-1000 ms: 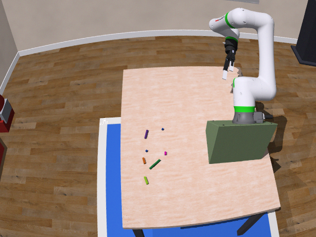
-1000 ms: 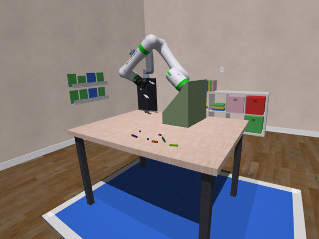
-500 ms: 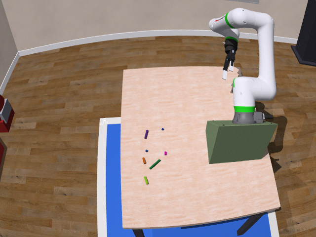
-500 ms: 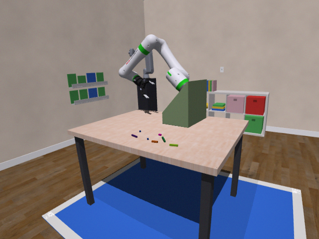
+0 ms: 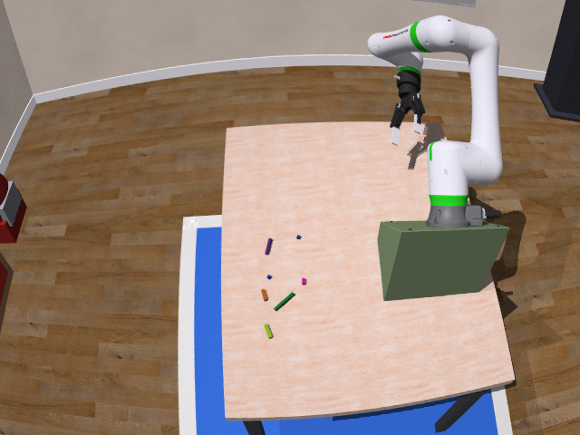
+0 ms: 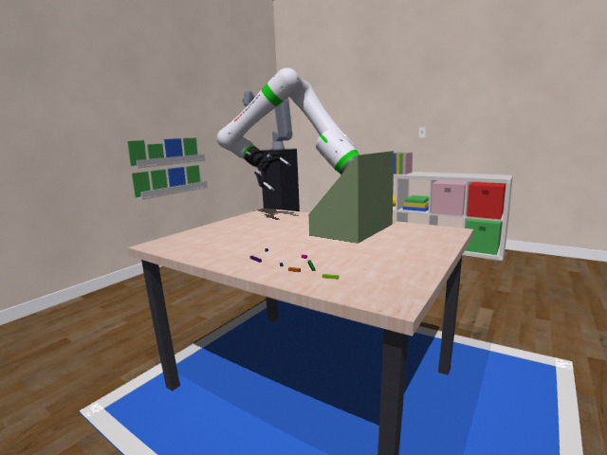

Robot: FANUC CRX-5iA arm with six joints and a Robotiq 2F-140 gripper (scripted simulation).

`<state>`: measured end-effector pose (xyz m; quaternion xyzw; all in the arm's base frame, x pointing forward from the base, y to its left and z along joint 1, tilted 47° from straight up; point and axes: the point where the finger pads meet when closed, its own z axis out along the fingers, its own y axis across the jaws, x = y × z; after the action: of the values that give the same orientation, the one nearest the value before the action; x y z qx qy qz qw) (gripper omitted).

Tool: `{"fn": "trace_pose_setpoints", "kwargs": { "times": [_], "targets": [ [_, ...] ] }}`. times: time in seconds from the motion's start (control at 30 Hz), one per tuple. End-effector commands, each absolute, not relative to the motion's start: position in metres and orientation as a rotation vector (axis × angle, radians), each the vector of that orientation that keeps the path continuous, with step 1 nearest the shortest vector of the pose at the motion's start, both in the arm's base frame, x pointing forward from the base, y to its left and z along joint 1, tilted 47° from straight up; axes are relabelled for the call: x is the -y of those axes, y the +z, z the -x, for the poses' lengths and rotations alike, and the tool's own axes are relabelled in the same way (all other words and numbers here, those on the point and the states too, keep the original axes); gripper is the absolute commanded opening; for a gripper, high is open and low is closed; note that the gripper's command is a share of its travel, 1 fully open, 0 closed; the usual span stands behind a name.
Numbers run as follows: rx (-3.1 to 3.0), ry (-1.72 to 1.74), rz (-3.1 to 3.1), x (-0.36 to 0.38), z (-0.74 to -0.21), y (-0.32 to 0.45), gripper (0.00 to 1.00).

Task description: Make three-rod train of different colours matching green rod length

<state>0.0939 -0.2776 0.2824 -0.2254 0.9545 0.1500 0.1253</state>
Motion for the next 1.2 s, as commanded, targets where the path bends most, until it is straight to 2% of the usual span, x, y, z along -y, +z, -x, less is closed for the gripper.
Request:
{"fn": "trace_pose_setpoints", "kwargs": {
  "times": [0.0,0.47,1.17],
  "targets": [
    [-2.737,0.411,0.895,0.282,-0.119,0.281,1.0],
    [-2.557,0.356,1.417,0.283,-0.18,0.278,1.0],
    [-1.961,0.245,2.273,0.244,-0.304,0.274,1.0]
  ]
}}
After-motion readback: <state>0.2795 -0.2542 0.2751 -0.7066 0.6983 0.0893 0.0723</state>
